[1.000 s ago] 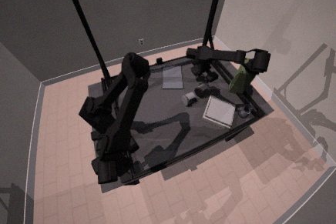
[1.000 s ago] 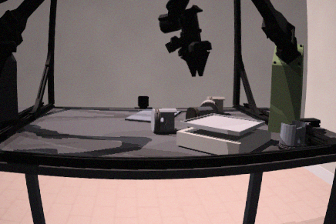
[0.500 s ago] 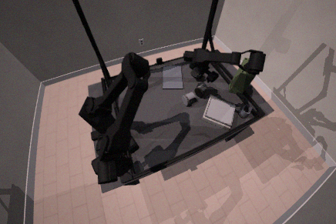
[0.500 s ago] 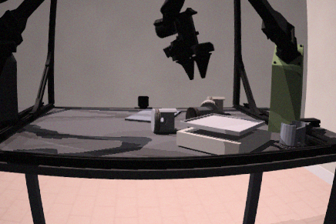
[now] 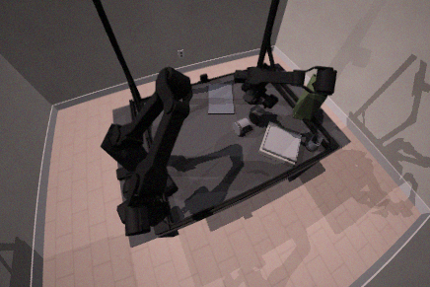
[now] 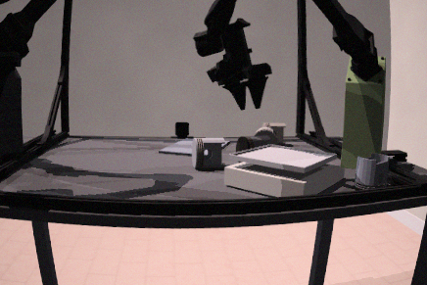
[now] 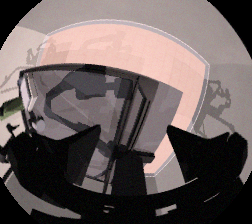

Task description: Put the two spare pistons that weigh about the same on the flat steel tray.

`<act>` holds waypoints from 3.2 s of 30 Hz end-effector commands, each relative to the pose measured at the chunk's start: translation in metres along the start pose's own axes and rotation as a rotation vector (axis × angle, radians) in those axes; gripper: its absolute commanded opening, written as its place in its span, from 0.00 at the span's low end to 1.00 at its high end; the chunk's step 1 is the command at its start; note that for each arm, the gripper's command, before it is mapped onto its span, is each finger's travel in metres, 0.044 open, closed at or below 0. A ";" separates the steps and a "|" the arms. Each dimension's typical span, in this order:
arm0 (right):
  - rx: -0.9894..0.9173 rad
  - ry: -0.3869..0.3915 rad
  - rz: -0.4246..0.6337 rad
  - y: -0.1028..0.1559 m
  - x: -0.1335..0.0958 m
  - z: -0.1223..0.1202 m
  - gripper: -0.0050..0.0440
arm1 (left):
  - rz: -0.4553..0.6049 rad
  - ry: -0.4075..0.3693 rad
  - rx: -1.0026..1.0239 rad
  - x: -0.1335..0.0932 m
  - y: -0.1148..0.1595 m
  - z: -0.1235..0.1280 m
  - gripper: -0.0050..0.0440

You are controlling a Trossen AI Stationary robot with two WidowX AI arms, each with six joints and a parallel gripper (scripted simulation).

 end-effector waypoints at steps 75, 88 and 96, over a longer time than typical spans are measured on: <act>-0.001 -0.005 0.000 0.000 0.000 0.001 1.00 | 0.001 -0.009 0.016 0.111 -0.006 -0.005 0.87; -0.001 -0.005 0.000 0.000 0.000 0.001 1.00 | 0.001 -0.009 0.018 0.112 -0.006 -0.004 0.43; -0.001 -0.005 0.000 0.000 0.000 0.001 1.00 | 0.001 -0.009 0.018 0.112 -0.006 -0.004 0.43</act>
Point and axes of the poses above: on each arm, the point midway between the two fingers, 35 mm back from their tips, its own x axis out along the fingers, its own z axis across the jaws, y = z × x, the point moved 1 cm from there along -x, back along the fingers, and after that the axes turned 1 degree about x, right-handed, at the moved point
